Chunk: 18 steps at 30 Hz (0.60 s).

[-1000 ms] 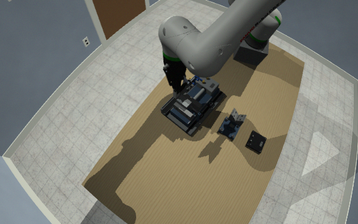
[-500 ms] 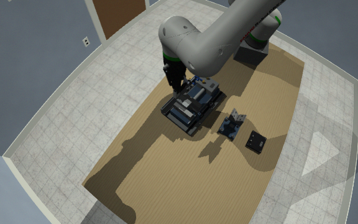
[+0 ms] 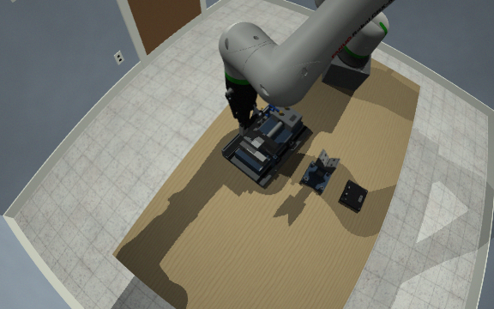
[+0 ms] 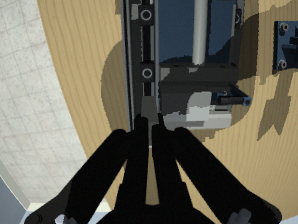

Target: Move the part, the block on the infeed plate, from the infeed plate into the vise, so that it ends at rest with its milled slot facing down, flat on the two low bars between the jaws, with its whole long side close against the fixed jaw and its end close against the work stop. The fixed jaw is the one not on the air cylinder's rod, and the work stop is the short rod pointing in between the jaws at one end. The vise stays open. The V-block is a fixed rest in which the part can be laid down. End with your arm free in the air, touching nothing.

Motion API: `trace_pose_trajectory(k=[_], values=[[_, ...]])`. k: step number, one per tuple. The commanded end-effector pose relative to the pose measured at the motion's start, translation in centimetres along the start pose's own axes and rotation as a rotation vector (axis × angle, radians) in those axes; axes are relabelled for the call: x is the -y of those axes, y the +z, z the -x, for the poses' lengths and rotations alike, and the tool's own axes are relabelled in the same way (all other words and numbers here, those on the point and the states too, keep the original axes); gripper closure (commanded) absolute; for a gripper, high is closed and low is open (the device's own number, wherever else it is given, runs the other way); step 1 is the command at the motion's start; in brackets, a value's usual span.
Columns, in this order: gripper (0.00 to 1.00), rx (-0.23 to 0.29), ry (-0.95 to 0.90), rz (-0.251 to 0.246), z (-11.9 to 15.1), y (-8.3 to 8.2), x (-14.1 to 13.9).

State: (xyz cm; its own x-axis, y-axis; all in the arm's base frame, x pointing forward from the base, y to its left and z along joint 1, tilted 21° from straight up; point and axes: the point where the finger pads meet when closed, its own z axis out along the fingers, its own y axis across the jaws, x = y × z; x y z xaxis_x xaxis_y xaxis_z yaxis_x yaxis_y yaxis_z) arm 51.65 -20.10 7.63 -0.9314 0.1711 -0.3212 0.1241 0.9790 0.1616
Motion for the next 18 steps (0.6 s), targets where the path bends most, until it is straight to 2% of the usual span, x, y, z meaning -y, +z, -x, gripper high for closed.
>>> trace_pose_trajectory(k=[1,18], values=[[1.00,0.000,0.000,0.000,0.02,-0.02,-0.02],[1.00,0.000,0.000,0.000,0.02,-0.02,-0.20]])
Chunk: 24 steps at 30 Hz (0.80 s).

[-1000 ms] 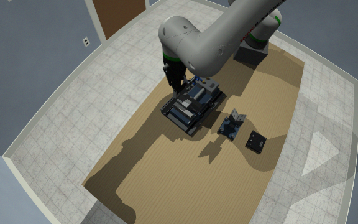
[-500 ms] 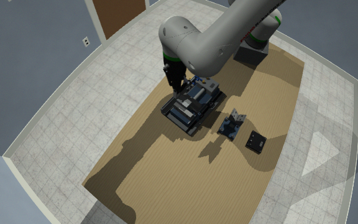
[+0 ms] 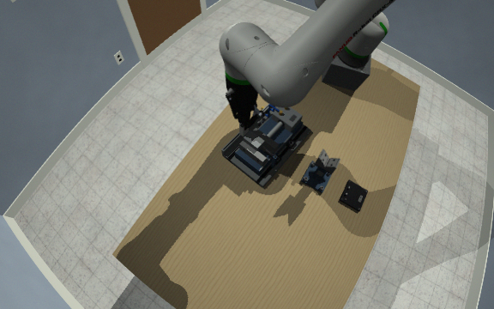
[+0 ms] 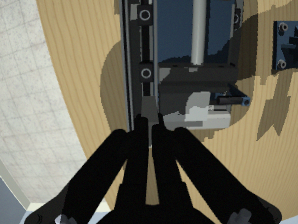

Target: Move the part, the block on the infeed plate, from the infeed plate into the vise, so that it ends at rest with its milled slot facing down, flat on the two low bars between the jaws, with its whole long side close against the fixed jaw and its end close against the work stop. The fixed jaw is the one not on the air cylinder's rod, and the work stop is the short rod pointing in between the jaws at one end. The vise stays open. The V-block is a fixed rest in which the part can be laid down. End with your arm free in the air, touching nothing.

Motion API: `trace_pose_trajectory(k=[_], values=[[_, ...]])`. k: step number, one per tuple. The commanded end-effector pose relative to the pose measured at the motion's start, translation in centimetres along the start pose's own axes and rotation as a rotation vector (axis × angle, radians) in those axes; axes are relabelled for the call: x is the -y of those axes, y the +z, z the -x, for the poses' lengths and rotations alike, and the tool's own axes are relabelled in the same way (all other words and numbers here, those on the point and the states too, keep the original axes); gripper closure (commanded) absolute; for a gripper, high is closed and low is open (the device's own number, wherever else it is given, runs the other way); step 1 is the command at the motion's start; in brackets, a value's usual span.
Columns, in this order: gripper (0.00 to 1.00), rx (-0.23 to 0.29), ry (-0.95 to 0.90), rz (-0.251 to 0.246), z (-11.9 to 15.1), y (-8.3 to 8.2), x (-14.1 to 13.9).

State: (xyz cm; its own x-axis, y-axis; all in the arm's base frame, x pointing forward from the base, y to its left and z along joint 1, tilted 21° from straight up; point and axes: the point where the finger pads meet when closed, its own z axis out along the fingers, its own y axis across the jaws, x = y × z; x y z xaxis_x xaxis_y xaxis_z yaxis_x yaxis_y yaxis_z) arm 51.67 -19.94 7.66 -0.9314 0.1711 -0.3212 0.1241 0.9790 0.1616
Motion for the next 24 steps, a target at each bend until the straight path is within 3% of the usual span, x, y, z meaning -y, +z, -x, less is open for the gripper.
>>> trace_pose_trajectory(k=[1,24], values=[[1.00,0.000,0.000,0.000,0.02,-0.02,-0.03],[1.00,0.000,0.000,0.000,0.02,-0.02,-0.45]])
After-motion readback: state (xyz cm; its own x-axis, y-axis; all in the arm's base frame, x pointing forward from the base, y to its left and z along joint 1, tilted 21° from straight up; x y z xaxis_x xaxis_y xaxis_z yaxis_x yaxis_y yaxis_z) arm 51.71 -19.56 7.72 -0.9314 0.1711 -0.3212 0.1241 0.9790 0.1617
